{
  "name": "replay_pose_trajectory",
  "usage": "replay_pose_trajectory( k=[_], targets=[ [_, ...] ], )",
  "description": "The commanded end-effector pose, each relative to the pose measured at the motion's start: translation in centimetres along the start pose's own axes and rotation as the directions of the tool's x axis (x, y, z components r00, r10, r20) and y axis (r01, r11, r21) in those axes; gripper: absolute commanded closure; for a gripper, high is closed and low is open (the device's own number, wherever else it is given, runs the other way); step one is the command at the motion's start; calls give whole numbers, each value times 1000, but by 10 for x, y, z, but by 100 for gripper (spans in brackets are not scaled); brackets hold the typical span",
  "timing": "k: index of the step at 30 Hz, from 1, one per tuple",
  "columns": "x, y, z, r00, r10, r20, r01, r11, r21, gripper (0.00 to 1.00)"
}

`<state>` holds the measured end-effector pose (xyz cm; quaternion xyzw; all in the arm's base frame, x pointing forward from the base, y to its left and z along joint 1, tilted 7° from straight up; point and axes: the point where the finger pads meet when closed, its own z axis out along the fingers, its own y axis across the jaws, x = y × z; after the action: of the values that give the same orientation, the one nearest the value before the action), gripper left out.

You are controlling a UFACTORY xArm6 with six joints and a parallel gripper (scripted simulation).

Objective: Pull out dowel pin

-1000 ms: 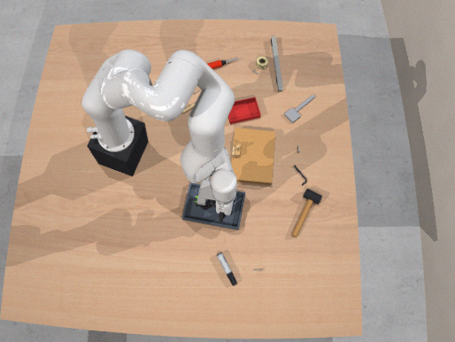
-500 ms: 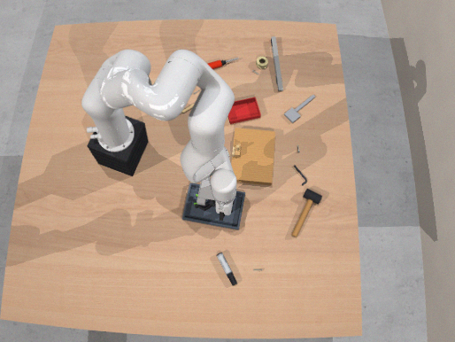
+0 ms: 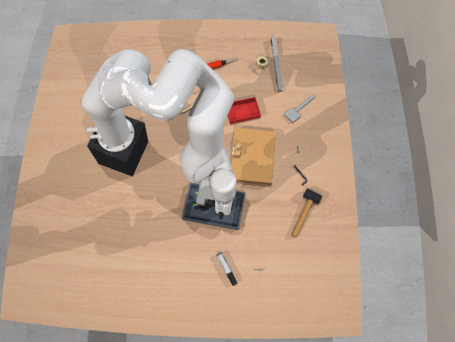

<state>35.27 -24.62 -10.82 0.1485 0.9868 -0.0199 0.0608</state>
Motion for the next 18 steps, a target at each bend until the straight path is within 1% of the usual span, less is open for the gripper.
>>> replay_pose_trajectory(
  k=[1, 2, 18],
  targets=[
    [-1, 0, -2, 1000, 0, 2, 0, 1000, 1, 72],
    [-1, 0, -2, 1000, 0, 2, 0, 1000, 1, 73],
    [-1, 0, -4, 1000, 0, 2, 0, 1000, 1, 73]
  ],
)
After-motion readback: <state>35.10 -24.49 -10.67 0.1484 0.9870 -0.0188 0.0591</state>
